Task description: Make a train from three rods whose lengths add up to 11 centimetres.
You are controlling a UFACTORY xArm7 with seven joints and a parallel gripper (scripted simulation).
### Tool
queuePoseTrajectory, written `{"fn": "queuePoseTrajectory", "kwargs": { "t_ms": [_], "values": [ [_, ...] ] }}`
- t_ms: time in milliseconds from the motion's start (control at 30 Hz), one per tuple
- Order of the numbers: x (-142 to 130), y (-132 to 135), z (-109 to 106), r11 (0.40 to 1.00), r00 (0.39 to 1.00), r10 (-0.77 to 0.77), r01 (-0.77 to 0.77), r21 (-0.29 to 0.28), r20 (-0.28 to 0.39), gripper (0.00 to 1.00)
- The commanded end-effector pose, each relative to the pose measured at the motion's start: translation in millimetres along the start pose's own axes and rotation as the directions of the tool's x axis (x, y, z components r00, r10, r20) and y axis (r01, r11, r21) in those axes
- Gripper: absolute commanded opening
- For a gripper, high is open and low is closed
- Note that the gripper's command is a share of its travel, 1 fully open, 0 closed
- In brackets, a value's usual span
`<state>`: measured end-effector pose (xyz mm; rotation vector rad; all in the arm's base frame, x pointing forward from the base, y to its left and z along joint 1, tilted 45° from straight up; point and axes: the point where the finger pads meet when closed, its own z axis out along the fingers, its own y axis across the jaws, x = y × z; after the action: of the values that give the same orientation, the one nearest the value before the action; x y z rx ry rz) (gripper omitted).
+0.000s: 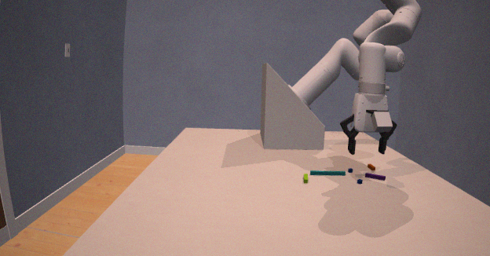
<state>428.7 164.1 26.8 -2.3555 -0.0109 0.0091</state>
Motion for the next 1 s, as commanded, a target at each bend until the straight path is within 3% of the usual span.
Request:
{"fn": "queuePoseTrajectory", "kwargs": {
  "t_ms": [0, 667, 967],
  "values": [
    [1.5, 0.7, -1.7, 1.0, 1.0, 0.001, -0.001, -0.001, -0.004, 1.0],
    [1.6, 0.9, -1.7, 1.0, 1.0, -0.005, 0.005, -0.001, -0.004, 1.0],
    [2.0, 3.8, -1.7, 0.994, 0.994, -0.108, 0.108, -0.001, -0.004, 1.0]
  ]
}}
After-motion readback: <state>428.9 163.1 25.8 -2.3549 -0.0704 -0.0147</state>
